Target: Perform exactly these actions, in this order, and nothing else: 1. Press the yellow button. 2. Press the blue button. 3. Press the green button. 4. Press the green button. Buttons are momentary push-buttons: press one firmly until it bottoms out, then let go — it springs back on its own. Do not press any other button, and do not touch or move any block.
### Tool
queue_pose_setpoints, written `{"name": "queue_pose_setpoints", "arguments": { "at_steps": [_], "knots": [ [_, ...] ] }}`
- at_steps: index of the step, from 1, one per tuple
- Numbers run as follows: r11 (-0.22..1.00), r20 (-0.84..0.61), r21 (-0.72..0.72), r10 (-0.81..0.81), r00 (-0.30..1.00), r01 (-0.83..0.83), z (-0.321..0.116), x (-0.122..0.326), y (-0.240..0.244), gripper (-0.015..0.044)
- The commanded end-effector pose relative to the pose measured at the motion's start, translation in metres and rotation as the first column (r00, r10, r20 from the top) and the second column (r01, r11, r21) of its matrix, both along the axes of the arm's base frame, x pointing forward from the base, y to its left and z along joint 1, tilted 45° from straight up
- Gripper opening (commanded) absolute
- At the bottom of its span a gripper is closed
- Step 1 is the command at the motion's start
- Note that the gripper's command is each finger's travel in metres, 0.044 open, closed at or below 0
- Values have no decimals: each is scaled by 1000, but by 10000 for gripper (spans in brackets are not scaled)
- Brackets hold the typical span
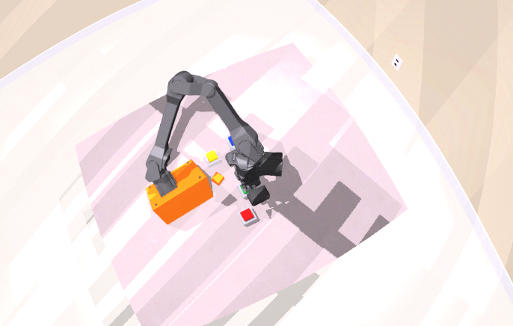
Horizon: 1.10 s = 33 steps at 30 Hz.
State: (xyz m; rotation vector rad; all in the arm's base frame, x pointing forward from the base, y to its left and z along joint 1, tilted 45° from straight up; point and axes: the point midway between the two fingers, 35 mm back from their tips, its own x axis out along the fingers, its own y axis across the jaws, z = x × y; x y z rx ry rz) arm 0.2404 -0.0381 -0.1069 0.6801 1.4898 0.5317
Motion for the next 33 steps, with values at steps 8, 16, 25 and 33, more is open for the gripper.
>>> {"name": "queue_pose_setpoints", "arguments": {
  "at_steps": [8,16,25,33],
  "knots": [
    [1000,-15,12,-3,1000,3,-13,-4,15,20],
    [1000,-15,12,-3,1000,3,-13,-4,15,20],
    [1000,-15,12,-3,1000,3,-13,-4,15,20],
    [1000,-15,12,-3,1000,3,-13,-4,15,20]
  ]
}}
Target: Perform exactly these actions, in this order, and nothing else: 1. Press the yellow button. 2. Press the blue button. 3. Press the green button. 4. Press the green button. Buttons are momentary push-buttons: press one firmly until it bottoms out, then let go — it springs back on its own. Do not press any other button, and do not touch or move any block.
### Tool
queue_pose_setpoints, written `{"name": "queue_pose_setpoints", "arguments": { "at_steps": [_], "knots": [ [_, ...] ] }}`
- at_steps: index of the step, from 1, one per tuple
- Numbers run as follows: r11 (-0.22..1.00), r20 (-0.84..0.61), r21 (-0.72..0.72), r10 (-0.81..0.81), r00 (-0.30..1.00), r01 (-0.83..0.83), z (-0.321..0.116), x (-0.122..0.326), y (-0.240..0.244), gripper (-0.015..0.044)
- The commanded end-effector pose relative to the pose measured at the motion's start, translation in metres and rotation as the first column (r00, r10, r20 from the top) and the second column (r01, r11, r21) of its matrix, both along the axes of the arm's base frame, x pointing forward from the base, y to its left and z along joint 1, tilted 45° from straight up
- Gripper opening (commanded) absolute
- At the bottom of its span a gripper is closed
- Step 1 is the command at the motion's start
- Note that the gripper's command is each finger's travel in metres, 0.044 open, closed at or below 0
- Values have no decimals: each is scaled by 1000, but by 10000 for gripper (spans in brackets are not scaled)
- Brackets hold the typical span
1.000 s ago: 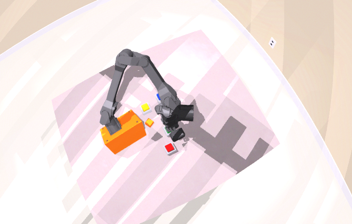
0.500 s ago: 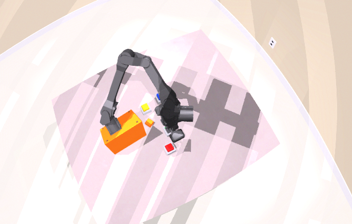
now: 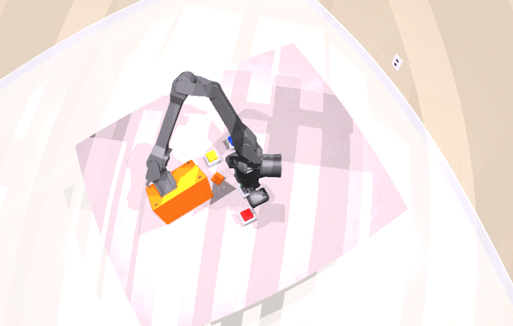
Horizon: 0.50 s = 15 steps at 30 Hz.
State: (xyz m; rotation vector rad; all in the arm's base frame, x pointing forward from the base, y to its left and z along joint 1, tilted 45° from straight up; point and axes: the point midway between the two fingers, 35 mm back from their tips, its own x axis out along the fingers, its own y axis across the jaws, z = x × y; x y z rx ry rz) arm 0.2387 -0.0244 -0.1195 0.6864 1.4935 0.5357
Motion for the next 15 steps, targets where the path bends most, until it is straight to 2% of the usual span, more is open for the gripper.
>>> {"name": "queue_pose_setpoints", "arguments": {
  "at_steps": [1,7,15],
  "knots": [
    [1000,-10,5,-4,1000,4,0,-2,2,20],
    [1000,-10,3,-4,1000,4,21,-2,-20,20],
    [1000,-10,4,-4,1000,4,19,-2,-19,20]
  ]
}}
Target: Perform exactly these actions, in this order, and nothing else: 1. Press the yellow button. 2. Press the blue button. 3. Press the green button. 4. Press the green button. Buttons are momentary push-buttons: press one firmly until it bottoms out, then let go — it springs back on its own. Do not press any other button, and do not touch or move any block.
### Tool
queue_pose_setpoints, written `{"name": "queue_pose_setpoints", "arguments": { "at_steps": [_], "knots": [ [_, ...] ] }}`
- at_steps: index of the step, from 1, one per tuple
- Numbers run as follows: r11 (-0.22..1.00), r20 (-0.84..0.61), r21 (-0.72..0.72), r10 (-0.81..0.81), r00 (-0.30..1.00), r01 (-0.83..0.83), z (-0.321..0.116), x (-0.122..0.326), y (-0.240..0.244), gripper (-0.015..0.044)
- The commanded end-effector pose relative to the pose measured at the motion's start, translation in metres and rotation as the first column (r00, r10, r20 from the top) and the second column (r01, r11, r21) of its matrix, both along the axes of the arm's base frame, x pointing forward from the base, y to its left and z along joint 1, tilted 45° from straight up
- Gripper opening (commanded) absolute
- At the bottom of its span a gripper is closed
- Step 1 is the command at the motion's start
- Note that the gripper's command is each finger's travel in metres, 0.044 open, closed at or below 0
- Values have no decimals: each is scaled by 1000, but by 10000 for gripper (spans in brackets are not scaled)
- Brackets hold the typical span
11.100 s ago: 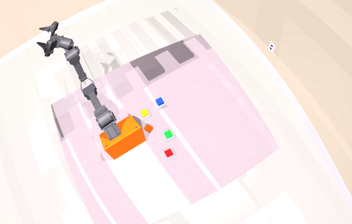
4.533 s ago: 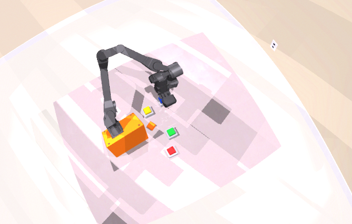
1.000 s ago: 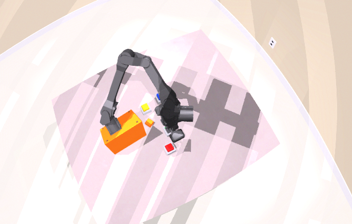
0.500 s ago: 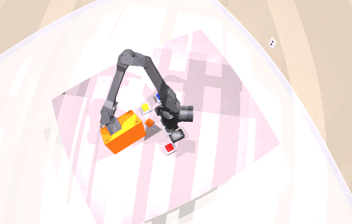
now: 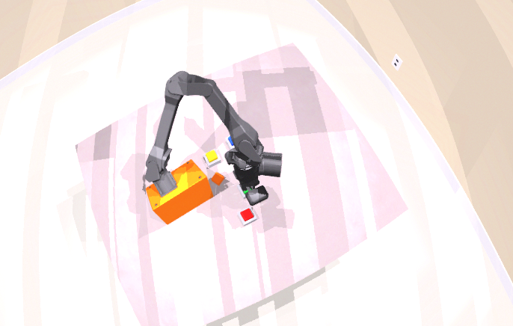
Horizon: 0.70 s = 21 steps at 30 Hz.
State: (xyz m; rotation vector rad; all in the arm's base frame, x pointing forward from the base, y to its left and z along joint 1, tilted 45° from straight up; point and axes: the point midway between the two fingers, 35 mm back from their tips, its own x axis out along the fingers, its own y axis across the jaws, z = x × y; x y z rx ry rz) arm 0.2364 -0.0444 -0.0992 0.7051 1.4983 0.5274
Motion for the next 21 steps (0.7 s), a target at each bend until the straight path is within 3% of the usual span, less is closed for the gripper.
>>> {"name": "queue_pose_setpoints", "arguments": {
  "at_steps": [1,21],
  "knots": [
    [1000,2,-3,9,1000,-9,-2,0,3,20],
    [1000,2,-1,9,1000,-9,-21,0,22,20]
  ]
}}
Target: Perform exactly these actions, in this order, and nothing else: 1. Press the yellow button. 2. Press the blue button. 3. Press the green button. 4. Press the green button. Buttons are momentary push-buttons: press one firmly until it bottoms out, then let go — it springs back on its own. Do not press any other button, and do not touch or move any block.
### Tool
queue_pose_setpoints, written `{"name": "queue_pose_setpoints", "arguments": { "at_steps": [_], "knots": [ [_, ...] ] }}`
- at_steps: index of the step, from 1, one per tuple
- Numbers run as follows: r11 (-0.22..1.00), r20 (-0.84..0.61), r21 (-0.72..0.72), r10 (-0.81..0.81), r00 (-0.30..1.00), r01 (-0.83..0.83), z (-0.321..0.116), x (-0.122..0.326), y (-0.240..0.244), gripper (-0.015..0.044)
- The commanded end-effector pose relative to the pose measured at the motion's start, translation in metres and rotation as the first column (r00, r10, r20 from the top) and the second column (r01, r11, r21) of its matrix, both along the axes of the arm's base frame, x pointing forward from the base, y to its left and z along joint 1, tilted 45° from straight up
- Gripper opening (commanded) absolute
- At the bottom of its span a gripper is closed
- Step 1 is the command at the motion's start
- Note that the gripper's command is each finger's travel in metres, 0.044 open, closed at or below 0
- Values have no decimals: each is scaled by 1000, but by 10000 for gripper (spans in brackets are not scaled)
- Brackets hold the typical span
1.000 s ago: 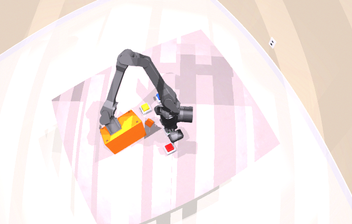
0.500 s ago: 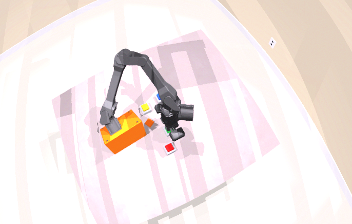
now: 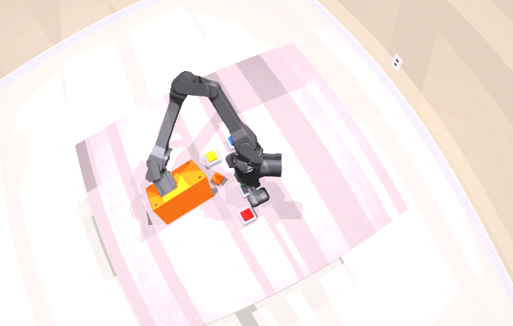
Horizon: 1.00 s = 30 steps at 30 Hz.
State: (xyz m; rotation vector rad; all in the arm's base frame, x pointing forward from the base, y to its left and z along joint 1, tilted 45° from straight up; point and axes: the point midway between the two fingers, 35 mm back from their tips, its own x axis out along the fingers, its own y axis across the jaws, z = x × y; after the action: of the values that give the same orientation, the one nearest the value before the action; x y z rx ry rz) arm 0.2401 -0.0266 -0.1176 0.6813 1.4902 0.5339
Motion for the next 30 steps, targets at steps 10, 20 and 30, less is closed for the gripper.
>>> {"name": "queue_pose_setpoints", "arguments": {
  "at_steps": [10,20,30],
  "knots": [
    [1000,-15,10,-4,1000,4,-2,-3,4,20],
    [1000,-15,10,-4,1000,4,-2,-3,4,20],
    [1000,-15,8,-4,1000,4,20,-4,-19,20]
  ]
}}
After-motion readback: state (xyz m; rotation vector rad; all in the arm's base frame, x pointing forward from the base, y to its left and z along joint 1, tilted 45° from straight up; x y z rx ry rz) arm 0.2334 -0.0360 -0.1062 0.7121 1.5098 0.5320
